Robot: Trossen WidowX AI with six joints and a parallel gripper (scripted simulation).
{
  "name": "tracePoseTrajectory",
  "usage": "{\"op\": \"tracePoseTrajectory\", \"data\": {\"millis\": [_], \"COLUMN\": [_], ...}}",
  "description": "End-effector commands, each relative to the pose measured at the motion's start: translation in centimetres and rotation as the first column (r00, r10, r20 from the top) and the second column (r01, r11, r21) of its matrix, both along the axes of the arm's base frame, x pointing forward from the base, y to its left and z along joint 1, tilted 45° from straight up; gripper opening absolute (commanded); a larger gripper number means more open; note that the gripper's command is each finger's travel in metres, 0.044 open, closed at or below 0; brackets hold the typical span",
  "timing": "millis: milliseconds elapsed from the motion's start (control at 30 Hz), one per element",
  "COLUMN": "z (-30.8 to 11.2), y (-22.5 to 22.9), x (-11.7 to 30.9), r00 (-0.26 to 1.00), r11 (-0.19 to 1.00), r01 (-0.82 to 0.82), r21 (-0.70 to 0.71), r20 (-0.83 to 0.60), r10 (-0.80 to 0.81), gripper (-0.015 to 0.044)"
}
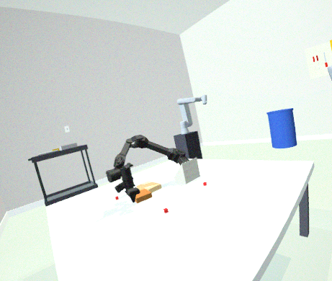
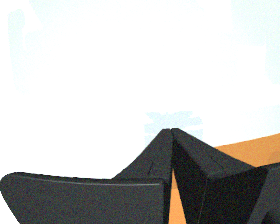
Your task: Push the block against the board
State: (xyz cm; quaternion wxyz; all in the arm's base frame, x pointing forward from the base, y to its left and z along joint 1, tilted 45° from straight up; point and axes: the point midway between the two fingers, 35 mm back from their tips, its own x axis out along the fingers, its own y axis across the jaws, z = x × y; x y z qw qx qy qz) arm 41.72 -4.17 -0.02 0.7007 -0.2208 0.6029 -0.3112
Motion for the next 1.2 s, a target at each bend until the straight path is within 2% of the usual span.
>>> {"op": "tracePoseTrajectory", "data": {"millis": [0, 433, 1167], "z": [-0.1, -0.3, 0.2], "y": [0.0, 0.0, -0.2], "x": [-0.8, -2.3, 1.1], "r00": [1.000, 1.000, 1.000], "r11": [1.000, 1.000, 1.000], "r01": [0.003, 0.003, 0.003], "r21": [-0.004, -0.004, -0.004], "r20": [-0.004, -0.004, -0.003], "r10": [-0.003, -0.003, -0.003], "gripper": [0.0000, 0.0000, 0.0000]}}
